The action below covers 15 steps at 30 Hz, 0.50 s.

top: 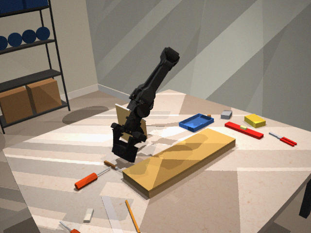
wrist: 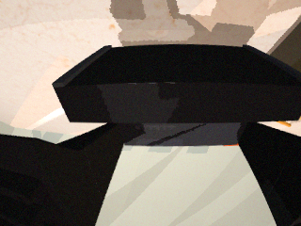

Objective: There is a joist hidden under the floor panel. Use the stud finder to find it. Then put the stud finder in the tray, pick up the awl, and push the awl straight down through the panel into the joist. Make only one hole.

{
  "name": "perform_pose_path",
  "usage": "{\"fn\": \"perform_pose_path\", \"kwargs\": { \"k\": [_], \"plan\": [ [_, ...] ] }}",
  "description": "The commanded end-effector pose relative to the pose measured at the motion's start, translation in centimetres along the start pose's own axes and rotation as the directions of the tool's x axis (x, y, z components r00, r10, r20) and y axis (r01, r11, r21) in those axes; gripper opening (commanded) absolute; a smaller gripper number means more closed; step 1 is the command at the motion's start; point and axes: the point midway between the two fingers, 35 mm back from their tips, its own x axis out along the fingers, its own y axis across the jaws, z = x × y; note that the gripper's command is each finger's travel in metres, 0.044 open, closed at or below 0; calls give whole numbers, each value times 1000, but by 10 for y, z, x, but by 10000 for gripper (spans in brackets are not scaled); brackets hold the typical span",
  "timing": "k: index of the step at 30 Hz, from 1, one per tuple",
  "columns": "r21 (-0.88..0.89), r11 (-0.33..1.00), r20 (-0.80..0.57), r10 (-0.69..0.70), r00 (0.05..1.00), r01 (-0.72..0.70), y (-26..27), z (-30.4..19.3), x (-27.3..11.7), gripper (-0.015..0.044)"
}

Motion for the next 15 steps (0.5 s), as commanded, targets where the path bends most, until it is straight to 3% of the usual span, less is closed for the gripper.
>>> {"fn": "perform_pose_path", "kwargs": {
  "k": [1, 15],
  "plan": [
    [2, 1000, -40, -2, 999, 2, -1, -1, -1, 0],
    [4, 1000, -126, -3, 992, 3, -1, 1, -1, 0]
  ]
}}
